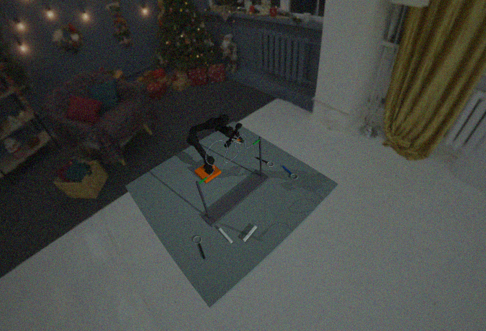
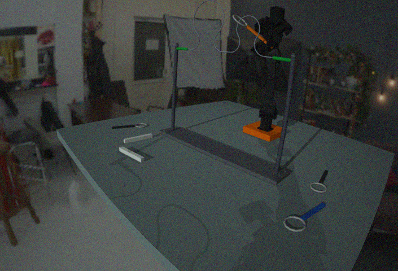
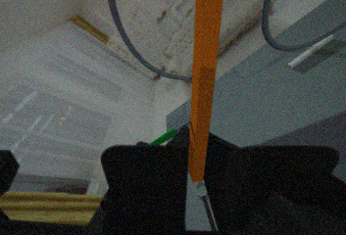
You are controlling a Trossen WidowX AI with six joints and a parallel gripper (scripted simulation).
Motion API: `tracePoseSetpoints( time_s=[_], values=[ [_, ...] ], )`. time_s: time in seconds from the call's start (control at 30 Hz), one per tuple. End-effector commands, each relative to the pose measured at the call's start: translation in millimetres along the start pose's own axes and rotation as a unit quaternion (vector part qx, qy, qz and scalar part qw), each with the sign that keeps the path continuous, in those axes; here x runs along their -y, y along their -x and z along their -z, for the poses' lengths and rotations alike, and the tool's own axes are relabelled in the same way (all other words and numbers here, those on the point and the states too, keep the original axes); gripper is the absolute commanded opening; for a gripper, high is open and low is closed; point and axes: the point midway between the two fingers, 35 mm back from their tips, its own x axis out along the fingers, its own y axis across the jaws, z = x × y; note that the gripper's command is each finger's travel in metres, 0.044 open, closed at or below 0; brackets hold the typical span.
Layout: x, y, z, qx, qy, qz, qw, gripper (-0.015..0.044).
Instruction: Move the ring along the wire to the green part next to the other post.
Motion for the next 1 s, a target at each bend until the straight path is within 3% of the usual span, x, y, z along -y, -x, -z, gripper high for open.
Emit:
tracePoseSetpoints(
  time_s=[0.0,0.97],
  values=[
    [3.6,-0.3,-1.2,0.006,0.034,0.018,0.999,-0.0150],
    [40.1,1.8,-13.0,0.040,0.289,0.165,0.942,-0.0150]
  ],
)
